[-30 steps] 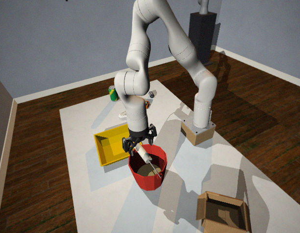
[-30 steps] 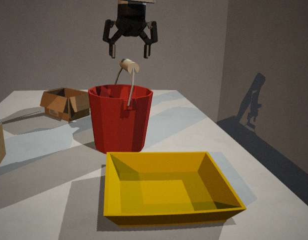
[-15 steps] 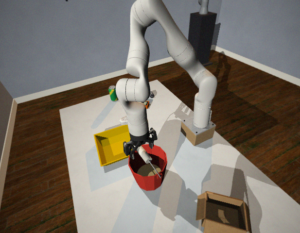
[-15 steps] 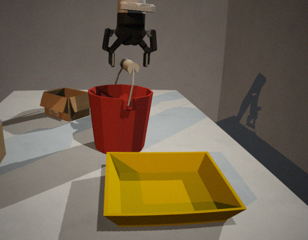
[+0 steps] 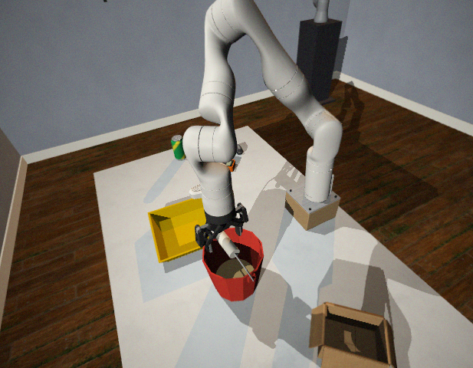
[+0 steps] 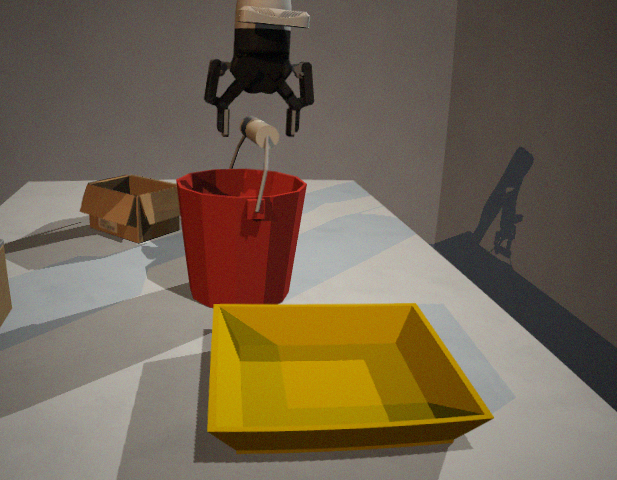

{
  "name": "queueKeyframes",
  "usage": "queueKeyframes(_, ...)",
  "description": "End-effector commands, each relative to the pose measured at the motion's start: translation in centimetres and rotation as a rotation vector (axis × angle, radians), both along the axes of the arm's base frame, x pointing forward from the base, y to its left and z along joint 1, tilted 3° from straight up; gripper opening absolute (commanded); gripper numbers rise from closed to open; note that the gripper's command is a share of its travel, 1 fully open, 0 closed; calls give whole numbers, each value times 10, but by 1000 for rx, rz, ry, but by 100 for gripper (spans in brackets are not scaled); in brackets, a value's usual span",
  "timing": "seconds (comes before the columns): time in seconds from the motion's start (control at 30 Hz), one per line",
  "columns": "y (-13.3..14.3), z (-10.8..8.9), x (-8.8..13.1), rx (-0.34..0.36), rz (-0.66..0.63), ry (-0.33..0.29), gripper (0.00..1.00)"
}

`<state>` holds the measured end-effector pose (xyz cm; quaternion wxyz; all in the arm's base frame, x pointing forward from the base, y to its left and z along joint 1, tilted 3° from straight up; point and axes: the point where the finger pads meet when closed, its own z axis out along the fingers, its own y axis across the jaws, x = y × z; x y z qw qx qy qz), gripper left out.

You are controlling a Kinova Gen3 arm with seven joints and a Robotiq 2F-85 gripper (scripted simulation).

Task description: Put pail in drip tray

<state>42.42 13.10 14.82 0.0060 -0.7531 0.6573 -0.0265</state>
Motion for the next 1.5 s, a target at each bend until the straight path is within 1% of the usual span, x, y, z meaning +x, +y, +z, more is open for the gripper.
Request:
queueKeyframes(0.0, 0, 1, 0, 0, 0, -2, 100)
queueKeyframes(0.9, 0, 1, 0, 0, 0, -2, 100)
queueKeyframes(0.93, 0, 1, 0, 0, 0, -2, 10)
queueKeyframes(1.47, 0, 1, 0, 0, 0, -2, 10)
